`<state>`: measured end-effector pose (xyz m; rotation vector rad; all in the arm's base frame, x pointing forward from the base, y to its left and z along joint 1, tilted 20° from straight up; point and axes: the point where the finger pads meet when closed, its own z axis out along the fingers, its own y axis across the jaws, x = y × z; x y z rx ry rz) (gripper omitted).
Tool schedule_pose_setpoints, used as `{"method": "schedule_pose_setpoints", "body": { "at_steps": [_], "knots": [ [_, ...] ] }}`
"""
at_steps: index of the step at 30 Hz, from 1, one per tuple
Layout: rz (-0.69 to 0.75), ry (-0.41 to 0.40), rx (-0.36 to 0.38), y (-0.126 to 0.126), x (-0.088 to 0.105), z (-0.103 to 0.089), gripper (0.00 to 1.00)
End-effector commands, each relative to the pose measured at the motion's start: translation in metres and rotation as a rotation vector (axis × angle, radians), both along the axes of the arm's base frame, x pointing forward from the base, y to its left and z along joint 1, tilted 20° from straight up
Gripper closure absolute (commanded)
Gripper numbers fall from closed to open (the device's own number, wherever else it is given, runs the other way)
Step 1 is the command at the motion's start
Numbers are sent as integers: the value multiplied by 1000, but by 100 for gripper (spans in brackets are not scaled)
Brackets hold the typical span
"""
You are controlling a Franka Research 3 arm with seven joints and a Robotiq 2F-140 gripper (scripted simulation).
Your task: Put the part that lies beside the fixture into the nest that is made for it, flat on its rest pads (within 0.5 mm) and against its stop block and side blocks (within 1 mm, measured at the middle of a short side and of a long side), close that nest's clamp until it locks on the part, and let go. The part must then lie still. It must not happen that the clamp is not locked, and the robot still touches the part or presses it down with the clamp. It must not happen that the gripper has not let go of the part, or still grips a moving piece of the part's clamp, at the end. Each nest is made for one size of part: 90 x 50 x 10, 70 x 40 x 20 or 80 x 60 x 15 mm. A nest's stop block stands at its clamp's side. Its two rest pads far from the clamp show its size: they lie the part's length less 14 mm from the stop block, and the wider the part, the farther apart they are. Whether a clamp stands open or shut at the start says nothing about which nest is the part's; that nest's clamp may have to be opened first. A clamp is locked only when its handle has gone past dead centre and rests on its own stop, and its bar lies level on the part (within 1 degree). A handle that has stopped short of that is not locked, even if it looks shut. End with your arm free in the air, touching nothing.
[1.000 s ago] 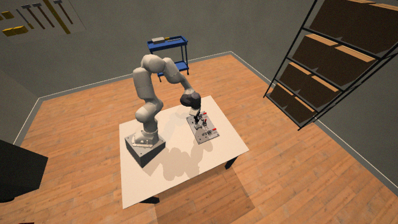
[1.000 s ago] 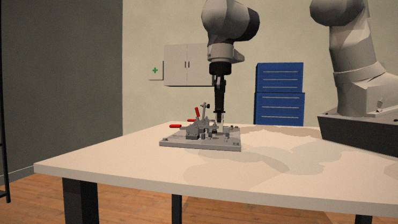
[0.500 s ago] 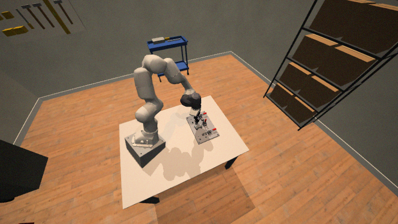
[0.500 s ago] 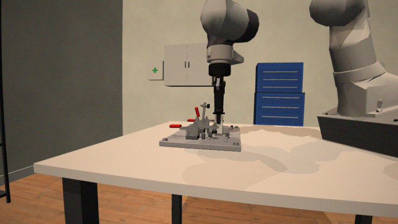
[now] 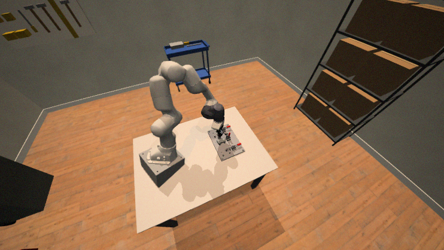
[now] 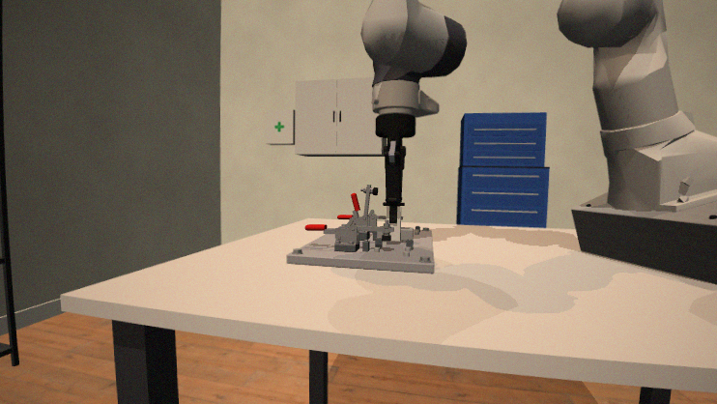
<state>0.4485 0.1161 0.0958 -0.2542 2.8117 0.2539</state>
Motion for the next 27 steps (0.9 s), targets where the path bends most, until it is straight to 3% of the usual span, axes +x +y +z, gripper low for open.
{"method": "schedule_pose_setpoints", "body": {
  "at_steps": [1, 27],
  "knots": [
    [-1, -4, -1, 0, 2, 1, 100],
    [-1, -4, -2, -8, 4, 0, 100]
  ]
}}
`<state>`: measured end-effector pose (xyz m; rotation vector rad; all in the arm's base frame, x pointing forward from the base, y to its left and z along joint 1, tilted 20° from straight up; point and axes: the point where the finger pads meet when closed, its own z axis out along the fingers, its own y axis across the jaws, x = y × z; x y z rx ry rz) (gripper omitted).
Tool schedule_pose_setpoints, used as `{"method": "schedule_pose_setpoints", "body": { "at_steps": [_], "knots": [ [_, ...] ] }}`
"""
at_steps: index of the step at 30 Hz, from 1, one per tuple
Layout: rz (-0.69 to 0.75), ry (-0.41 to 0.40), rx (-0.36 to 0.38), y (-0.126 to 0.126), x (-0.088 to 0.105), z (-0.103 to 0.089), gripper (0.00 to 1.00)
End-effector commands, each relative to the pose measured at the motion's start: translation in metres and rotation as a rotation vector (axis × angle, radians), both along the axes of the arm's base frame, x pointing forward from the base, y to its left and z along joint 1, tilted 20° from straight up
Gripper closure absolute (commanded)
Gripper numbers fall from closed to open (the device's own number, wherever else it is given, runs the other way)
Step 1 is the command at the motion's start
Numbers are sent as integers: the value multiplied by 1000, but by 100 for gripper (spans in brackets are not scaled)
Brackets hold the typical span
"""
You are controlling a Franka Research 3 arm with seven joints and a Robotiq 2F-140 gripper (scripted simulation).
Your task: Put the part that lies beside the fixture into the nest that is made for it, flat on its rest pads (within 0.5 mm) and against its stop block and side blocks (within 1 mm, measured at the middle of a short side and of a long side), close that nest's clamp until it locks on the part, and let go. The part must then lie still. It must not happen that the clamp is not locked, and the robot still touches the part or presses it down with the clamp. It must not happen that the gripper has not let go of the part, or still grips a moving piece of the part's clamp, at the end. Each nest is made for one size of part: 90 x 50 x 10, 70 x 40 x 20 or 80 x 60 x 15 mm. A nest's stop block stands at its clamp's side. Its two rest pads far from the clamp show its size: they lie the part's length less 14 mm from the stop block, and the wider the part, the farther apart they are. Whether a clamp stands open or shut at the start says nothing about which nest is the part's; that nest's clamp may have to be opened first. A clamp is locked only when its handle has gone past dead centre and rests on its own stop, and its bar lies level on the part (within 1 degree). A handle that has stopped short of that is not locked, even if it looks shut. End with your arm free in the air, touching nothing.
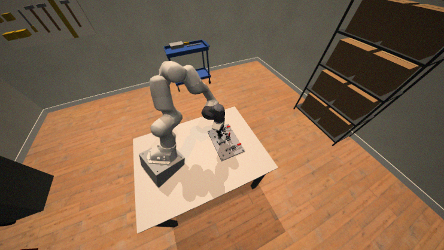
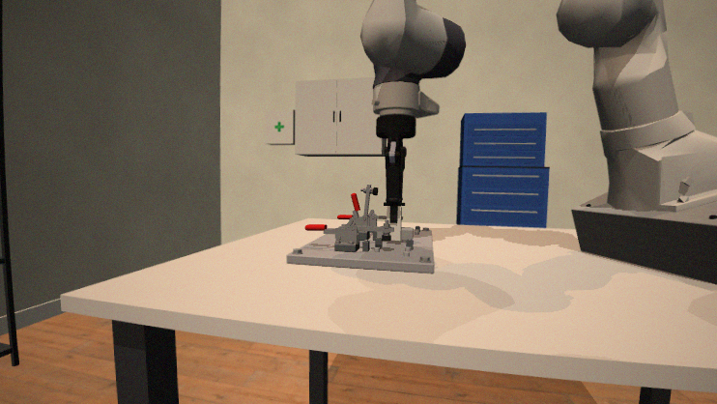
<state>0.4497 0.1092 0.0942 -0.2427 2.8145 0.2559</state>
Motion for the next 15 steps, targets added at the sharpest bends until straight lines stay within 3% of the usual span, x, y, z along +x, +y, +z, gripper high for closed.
{"method": "schedule_pose_setpoints", "body": {
  "at_steps": [1, 15],
  "knots": [
    [7, -7, -4, -2, 2, 1, 100],
    [7, -7, -4, -4, 3, 1, 100]
  ]
}}
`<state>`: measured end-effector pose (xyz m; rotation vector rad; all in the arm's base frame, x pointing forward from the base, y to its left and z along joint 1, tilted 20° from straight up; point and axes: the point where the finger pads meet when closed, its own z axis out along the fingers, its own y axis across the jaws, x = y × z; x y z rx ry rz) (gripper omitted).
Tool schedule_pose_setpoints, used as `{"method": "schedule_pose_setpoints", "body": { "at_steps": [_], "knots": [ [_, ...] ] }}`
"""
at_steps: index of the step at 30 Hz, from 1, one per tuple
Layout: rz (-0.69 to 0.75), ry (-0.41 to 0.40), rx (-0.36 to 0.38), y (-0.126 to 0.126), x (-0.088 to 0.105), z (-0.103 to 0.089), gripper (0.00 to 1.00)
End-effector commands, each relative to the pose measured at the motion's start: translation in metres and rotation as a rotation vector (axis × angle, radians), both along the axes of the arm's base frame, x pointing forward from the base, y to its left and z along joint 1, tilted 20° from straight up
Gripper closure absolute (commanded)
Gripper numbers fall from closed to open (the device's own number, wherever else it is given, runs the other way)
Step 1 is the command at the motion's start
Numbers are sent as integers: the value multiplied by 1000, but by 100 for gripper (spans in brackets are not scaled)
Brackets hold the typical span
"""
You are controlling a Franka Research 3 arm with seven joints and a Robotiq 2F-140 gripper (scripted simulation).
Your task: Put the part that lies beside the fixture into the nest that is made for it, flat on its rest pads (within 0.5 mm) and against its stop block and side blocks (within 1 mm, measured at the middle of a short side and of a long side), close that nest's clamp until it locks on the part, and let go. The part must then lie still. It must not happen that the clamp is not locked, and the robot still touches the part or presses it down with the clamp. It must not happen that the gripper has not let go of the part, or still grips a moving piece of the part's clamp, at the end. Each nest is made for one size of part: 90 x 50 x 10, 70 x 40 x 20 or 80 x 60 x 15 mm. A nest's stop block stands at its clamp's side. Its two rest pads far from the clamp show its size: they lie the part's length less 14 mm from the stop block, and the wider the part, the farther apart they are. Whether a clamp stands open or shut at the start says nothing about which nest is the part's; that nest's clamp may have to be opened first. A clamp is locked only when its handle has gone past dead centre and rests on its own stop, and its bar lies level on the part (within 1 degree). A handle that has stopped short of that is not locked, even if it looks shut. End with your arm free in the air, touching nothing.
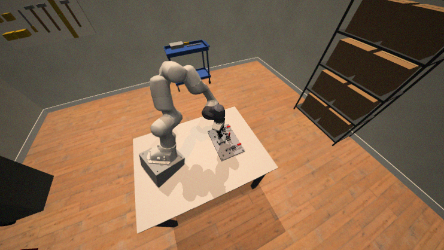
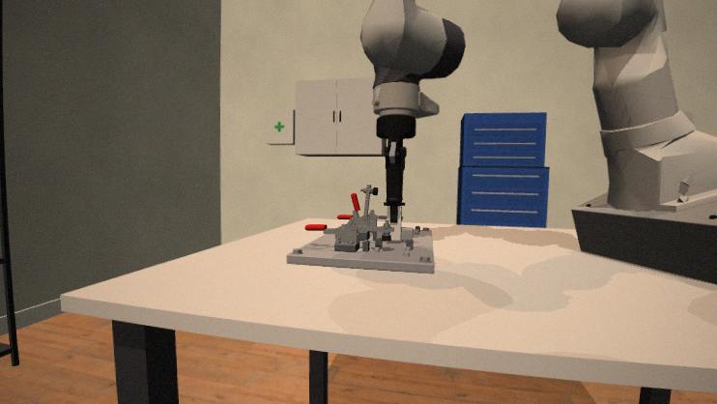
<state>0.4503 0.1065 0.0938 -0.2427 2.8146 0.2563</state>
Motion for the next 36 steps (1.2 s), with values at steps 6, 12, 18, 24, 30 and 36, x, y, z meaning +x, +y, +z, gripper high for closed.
{"method": "schedule_pose_setpoints", "body": {
  "at_steps": [6, 12, 18, 24, 30, 36],
  "knots": [
    [7, -7, -4, -2, 2, 1, 100],
    [7, -7, -4, -2, 2, 1, 100],
    [7, -7, -4, -2, 2, 1, 100],
    [7, -7, -4, -2, 2, 1, 100],
    [7, -7, -4, 2, 2, 2, 100],
    [7, -7, -4, 15, -1, 4, 100]
  ]
}}
